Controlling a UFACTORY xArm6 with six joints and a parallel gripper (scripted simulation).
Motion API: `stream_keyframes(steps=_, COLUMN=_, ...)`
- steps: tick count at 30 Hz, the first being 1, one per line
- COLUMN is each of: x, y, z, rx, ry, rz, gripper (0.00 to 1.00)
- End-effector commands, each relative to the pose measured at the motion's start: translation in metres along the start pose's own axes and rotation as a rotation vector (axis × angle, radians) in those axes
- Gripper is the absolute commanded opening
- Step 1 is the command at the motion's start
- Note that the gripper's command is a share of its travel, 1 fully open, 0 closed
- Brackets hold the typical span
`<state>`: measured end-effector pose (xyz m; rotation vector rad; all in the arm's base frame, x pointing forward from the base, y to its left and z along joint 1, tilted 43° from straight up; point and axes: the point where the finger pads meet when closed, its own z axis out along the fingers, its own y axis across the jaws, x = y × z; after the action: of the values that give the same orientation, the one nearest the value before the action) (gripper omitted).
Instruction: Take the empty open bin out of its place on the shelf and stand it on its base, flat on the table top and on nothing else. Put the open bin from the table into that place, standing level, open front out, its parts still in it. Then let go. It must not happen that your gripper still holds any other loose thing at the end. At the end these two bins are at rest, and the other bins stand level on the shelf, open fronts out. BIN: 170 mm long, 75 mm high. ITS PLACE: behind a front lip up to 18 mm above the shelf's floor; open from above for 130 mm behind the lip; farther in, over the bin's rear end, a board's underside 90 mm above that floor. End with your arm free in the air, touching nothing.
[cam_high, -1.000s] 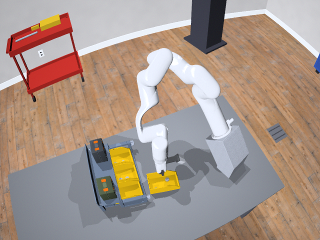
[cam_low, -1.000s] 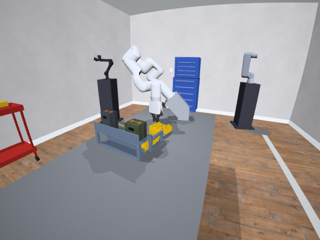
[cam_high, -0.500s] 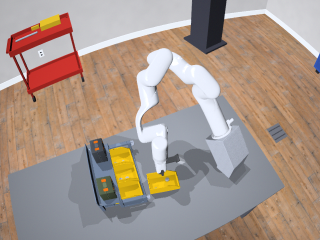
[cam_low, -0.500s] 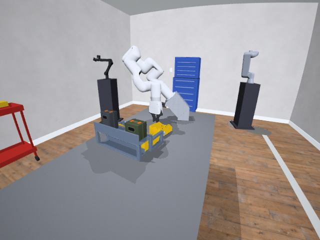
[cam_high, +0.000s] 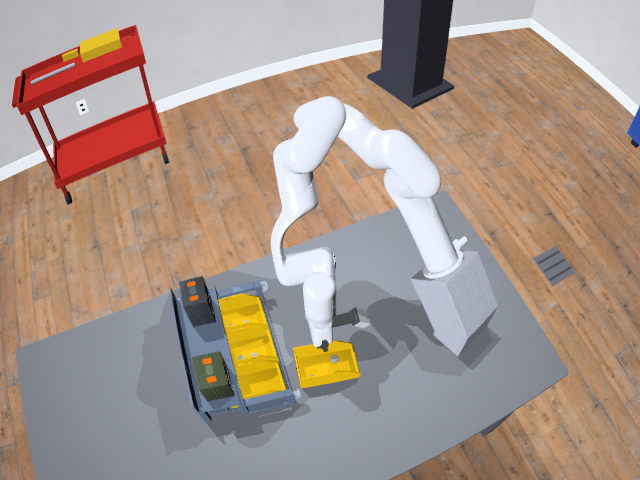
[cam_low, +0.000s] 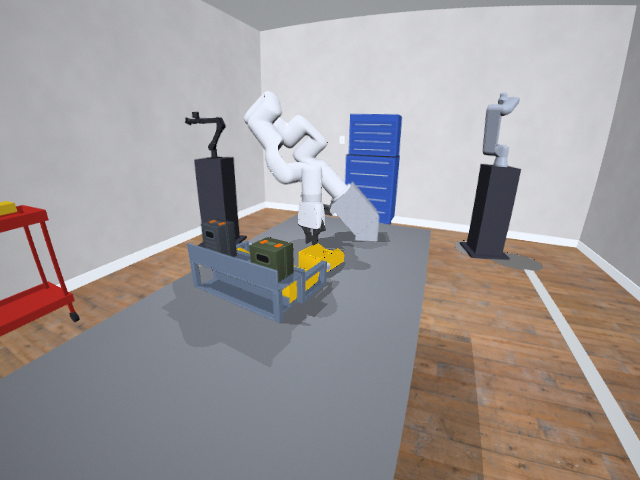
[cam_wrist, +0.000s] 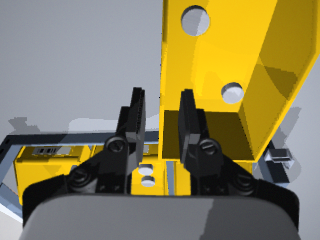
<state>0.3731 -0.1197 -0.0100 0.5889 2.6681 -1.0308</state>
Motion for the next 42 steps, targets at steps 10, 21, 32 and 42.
stream_keyframes(steps=10, x=-0.001, y=0.0, z=0.001, rx=-0.002, ry=-0.002, rz=0.001, gripper=0.26)
stream_keyframes(steps=21, x=-0.001, y=0.0, z=0.009, rx=-0.002, ry=-0.002, rz=0.001, gripper=0.26)
stream_keyframes(steps=32, x=-0.001, y=0.001, z=0.026, rx=-0.002, ry=-0.002, rz=0.001, gripper=0.26)
stream_keyframes(steps=42, x=-0.001, y=0.001, z=0.036, rx=-0.002, ry=-0.002, rz=0.001, gripper=0.26)
